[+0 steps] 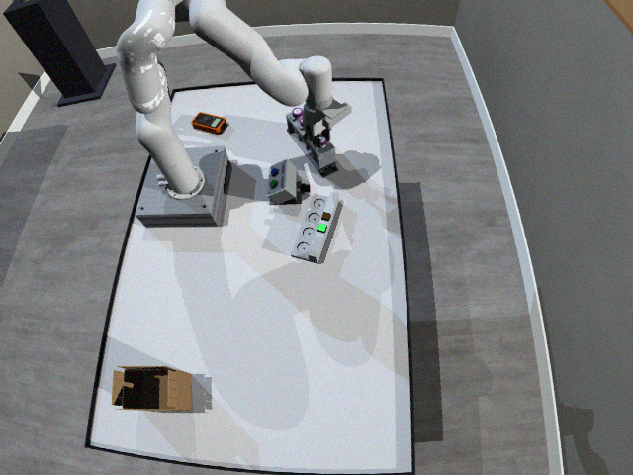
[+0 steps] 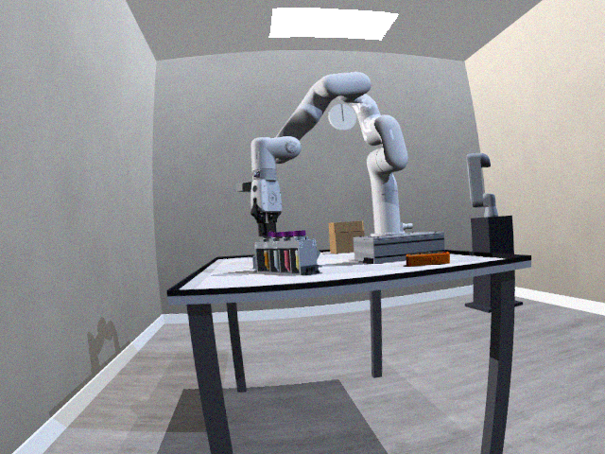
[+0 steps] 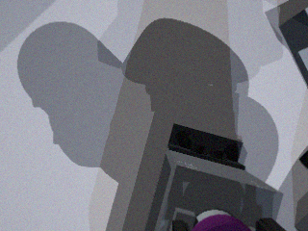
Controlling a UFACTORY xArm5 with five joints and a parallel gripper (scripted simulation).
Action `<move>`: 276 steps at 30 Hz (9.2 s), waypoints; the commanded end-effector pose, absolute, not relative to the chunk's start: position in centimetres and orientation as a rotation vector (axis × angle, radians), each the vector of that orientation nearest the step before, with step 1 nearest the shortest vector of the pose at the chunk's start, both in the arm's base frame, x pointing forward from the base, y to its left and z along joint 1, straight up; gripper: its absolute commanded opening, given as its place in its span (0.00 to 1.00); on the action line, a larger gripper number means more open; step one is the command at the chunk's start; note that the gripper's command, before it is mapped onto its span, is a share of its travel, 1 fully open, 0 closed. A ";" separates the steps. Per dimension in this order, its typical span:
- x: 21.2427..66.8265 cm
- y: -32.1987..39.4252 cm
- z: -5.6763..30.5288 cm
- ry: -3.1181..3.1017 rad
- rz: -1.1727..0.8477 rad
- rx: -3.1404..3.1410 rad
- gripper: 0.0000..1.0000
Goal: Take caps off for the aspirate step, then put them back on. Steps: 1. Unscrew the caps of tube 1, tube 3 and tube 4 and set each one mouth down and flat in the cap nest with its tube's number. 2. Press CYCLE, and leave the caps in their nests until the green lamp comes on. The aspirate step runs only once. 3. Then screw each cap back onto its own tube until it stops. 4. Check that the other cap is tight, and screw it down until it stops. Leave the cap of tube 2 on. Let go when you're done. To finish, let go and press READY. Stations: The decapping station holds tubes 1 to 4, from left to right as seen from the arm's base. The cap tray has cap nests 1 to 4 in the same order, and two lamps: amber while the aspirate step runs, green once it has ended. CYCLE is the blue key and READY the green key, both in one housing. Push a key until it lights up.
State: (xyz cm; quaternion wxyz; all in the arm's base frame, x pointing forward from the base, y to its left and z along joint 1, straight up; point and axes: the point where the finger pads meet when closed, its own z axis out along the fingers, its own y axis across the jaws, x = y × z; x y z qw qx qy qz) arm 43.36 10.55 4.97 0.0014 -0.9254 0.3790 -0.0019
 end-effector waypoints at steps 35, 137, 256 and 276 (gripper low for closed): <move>43.5 10.6 5.0 2.082 -0.001 -2.340 0.46; 43.5 10.6 5.0 2.499 0.002 -1.889 0.00; 43.5 10.6 4.9 2.487 0.001 -1.905 0.00; 43.5 10.6 4.9 2.499 0.002 -1.889 0.46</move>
